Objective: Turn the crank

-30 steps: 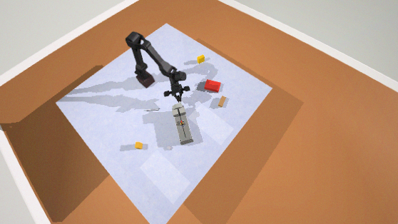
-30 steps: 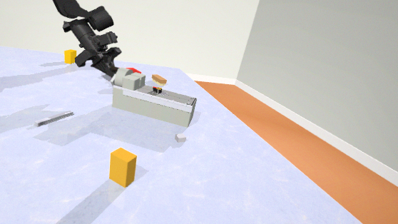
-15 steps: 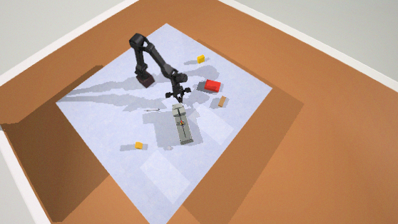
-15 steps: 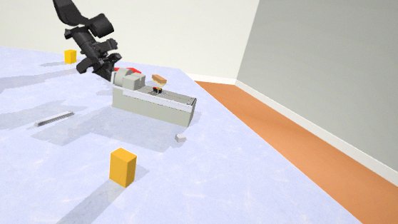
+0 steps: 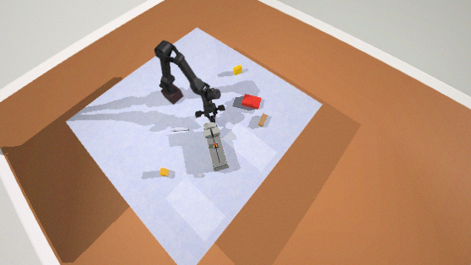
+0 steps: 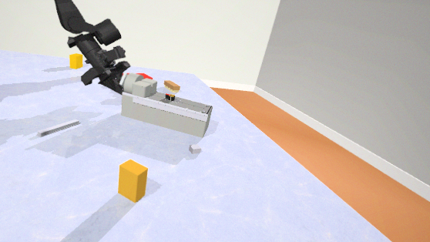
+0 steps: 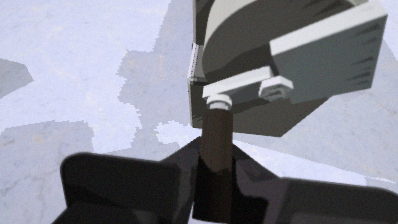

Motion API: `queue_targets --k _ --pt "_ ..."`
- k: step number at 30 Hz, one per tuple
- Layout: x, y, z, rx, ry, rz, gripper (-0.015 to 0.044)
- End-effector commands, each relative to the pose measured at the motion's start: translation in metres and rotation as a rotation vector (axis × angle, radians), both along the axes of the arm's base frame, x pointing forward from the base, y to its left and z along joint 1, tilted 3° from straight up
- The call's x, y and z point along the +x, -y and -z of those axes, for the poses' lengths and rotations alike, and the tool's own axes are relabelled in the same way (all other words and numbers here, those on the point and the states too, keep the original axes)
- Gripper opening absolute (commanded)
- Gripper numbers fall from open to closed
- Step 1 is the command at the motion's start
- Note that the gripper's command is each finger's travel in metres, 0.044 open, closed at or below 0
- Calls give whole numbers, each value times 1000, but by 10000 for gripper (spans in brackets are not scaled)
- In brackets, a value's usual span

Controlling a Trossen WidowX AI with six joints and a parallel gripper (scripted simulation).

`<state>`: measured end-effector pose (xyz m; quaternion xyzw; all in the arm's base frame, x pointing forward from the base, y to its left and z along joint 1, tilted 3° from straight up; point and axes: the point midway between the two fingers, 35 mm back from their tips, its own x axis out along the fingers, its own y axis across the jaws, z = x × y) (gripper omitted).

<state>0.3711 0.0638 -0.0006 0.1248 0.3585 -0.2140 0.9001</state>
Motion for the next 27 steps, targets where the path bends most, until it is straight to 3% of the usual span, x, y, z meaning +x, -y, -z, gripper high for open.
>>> queue_targets --k 1,27 --pt "-2 5 8 -2 -18 -1 0" --pt "-7 14 15 -2 -19 -1 0"
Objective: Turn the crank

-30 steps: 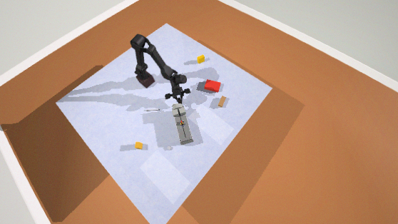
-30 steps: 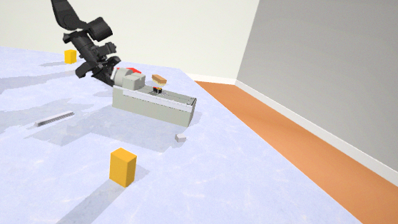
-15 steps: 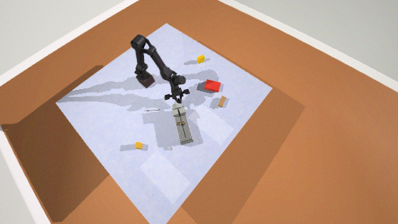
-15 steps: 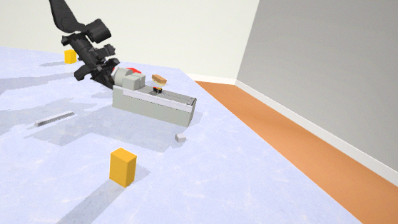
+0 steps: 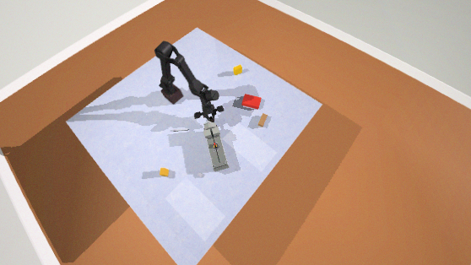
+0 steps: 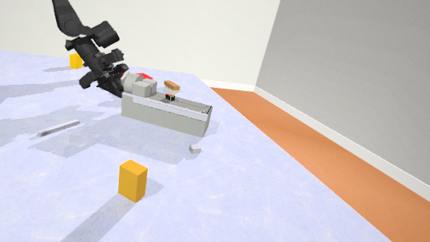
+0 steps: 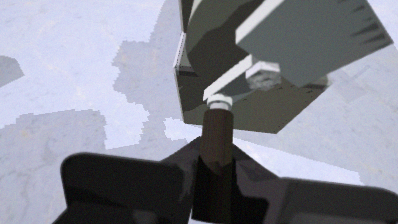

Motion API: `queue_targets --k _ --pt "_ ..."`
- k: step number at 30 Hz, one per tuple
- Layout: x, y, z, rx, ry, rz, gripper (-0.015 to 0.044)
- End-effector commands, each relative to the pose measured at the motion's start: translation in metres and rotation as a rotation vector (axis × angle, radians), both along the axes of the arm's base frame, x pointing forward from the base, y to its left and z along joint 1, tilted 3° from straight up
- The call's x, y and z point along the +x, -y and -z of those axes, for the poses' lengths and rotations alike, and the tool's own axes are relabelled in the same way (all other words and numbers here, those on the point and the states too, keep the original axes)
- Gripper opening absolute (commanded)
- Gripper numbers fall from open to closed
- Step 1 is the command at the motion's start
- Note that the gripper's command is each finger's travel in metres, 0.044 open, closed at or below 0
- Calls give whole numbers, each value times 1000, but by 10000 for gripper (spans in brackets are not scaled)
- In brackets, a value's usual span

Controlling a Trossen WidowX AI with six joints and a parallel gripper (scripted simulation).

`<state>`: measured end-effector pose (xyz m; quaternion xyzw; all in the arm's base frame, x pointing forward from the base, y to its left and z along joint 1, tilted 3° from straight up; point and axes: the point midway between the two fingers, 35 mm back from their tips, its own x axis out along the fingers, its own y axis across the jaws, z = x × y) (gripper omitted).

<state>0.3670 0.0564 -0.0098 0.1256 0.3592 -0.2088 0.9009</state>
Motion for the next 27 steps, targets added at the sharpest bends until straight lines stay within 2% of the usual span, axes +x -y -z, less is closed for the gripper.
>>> queue_targets --k 1,27 --pt "-3 7 6 -8 -20 8 0" --pt "-6 12 7 -8 -20 8 0"
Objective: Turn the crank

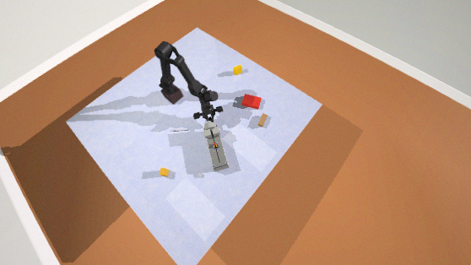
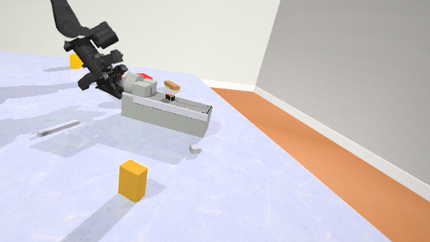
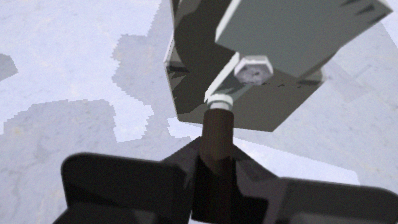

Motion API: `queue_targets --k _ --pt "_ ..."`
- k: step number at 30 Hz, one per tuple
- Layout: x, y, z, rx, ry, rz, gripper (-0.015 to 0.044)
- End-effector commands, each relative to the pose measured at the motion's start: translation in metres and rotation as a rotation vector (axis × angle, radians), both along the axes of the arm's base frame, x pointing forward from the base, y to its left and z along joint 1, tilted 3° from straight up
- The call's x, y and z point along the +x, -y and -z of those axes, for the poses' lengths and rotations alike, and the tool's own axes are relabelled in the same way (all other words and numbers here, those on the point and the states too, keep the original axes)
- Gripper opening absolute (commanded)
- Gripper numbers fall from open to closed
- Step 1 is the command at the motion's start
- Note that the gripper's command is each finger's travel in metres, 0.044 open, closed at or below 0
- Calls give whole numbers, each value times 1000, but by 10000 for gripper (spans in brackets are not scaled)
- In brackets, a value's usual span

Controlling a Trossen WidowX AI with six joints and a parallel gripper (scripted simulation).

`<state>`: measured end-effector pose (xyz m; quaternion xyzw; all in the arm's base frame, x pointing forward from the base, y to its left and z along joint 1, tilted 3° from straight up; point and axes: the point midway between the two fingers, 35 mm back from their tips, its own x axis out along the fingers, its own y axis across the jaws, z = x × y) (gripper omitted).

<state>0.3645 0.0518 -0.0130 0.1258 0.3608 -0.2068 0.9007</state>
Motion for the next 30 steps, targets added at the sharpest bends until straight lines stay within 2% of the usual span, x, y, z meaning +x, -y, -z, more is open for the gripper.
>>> queue_targets --k 1,30 --pt "-4 8 4 -11 -17 12 0" --pt "-8 15 3 -11 -18 12 0"
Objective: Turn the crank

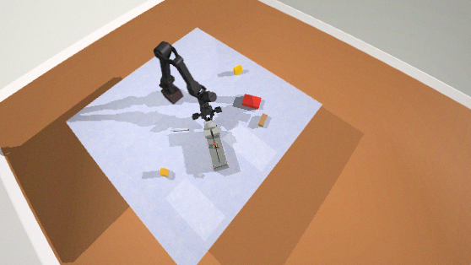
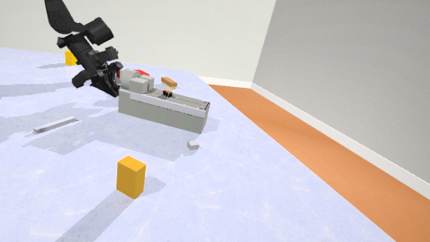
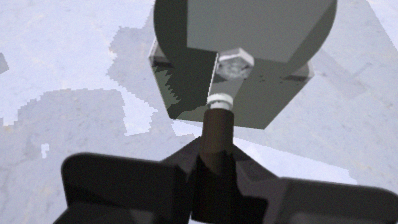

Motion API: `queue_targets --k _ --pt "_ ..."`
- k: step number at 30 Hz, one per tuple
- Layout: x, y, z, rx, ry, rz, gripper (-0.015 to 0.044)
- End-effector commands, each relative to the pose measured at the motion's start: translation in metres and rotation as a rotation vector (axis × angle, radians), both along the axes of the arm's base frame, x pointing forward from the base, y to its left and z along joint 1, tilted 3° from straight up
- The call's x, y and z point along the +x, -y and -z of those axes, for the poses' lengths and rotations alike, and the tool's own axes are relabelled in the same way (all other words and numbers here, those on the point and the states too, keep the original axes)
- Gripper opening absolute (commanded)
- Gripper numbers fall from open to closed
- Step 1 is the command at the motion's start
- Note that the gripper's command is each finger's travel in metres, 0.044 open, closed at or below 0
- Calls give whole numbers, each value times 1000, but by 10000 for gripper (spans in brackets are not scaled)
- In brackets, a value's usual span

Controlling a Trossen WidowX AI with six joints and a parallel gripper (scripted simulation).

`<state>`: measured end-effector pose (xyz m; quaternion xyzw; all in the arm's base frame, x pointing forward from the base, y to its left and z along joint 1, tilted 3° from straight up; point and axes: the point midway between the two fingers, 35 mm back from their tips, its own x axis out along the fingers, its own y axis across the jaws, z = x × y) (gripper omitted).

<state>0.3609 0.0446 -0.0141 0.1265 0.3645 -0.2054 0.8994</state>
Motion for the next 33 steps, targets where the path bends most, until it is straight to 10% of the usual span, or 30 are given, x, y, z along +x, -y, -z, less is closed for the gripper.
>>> queue_targets --k 1,33 --pt "-4 8 1 -16 -11 14 0" --pt "-16 31 -26 -17 -11 14 0"
